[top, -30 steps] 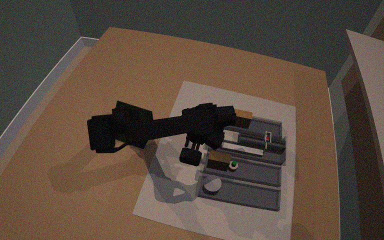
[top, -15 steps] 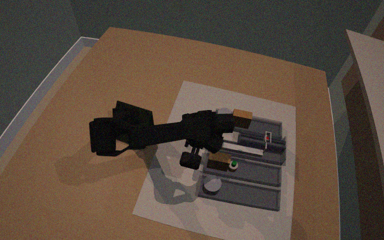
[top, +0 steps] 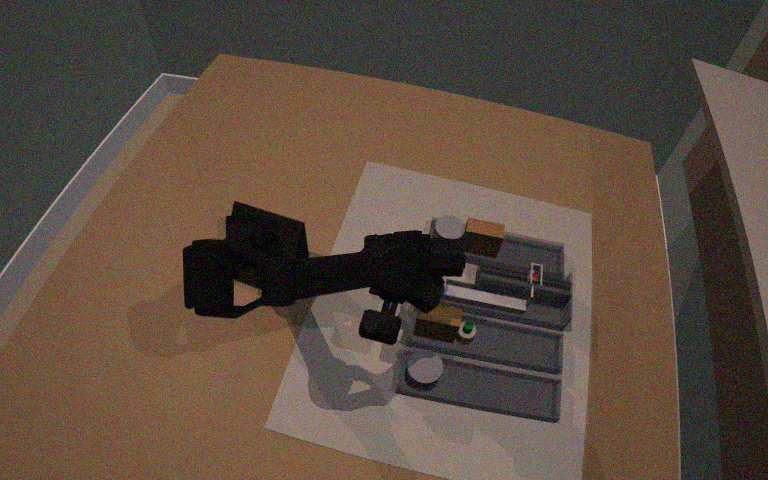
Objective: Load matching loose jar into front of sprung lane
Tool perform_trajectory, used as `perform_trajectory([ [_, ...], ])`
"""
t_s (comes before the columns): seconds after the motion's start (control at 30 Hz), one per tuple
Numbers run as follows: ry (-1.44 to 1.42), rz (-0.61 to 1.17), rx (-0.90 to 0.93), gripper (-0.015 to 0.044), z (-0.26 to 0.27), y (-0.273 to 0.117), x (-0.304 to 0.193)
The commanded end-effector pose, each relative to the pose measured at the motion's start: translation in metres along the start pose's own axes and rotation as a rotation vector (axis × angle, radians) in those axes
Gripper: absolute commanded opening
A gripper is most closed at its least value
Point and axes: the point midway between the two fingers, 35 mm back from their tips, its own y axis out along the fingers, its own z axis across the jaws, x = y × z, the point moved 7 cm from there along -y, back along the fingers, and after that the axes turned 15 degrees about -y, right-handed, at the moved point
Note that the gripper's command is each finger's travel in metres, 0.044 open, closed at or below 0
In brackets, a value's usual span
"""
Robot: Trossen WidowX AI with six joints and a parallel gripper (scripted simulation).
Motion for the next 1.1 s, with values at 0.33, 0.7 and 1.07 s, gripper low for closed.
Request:
perform_trajectory([
  [0.33,-0.007,0.001,-0.006,0.0151,0.000,0.002,-0.001],
  [0.7,-0.004,0.008,0.004,0.0000,0.000,-0.032,0.004],
  [1.07,-0.007,0.001,-0.001,0.0000,0.001,-0.098,0.002],
])
